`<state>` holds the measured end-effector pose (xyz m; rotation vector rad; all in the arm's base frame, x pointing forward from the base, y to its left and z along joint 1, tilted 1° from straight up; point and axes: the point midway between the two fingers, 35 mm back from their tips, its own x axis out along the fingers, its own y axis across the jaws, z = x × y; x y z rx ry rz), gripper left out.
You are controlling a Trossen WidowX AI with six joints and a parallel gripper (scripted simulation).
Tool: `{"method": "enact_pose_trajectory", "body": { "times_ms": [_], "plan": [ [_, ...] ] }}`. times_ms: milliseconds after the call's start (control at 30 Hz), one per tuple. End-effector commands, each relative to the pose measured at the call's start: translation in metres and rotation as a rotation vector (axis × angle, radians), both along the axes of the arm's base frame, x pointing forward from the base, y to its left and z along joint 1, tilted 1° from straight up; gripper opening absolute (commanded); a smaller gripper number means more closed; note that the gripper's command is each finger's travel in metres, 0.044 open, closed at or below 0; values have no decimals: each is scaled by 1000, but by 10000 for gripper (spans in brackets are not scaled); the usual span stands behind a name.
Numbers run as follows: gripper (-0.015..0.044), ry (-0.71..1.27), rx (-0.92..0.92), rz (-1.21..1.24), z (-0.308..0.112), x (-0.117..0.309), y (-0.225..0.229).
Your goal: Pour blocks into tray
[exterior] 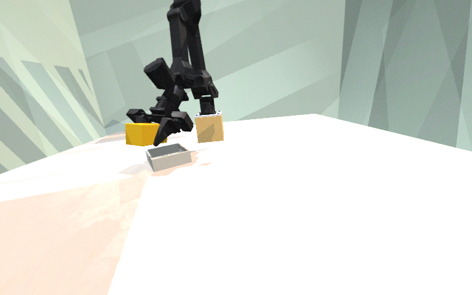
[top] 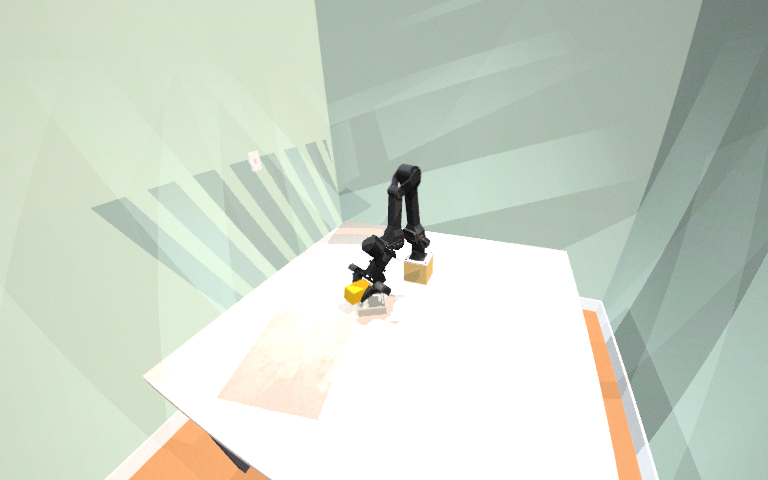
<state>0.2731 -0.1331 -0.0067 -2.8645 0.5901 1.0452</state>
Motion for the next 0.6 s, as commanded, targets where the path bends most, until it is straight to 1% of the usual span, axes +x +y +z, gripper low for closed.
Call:
{"method": "enact_pose_trajectory", "body": {
  "times_ms": [0, 567],
  "plan": [
    [0, -14, 20, -24, 0, 0, -1],
    [0, -88, -15, -24, -1, 2, -2]
  ]
}}
